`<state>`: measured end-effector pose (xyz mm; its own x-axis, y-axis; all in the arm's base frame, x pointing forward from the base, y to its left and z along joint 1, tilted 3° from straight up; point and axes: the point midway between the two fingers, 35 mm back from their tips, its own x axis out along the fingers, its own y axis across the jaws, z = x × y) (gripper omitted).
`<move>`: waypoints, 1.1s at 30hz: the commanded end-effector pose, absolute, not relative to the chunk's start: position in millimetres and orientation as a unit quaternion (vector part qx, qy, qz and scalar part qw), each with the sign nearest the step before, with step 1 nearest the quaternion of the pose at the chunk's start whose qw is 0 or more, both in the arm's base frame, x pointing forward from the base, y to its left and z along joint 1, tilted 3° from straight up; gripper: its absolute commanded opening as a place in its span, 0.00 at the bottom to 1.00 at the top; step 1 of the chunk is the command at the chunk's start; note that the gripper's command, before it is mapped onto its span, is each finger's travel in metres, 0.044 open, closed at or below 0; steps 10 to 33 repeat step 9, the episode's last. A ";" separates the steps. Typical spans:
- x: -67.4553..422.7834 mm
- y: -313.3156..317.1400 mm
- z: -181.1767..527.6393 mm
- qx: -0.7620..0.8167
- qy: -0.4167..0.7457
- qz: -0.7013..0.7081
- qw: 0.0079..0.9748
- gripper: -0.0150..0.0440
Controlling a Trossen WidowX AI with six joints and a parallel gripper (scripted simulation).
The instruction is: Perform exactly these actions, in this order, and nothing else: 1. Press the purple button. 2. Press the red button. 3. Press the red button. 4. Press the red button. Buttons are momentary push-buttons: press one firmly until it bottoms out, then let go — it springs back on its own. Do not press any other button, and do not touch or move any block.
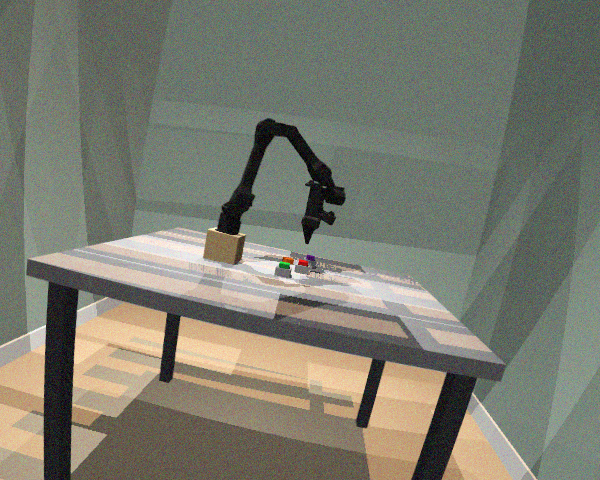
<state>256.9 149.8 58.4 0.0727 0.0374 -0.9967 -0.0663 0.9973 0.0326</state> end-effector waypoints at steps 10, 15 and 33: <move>223.7 216.0 91.2 -0.011 0.681 0.037 0.731 0.93; 223.7 216.0 91.2 -0.011 0.681 0.037 0.731 0.93; 223.7 216.0 91.2 -0.011 0.681 0.037 0.731 0.93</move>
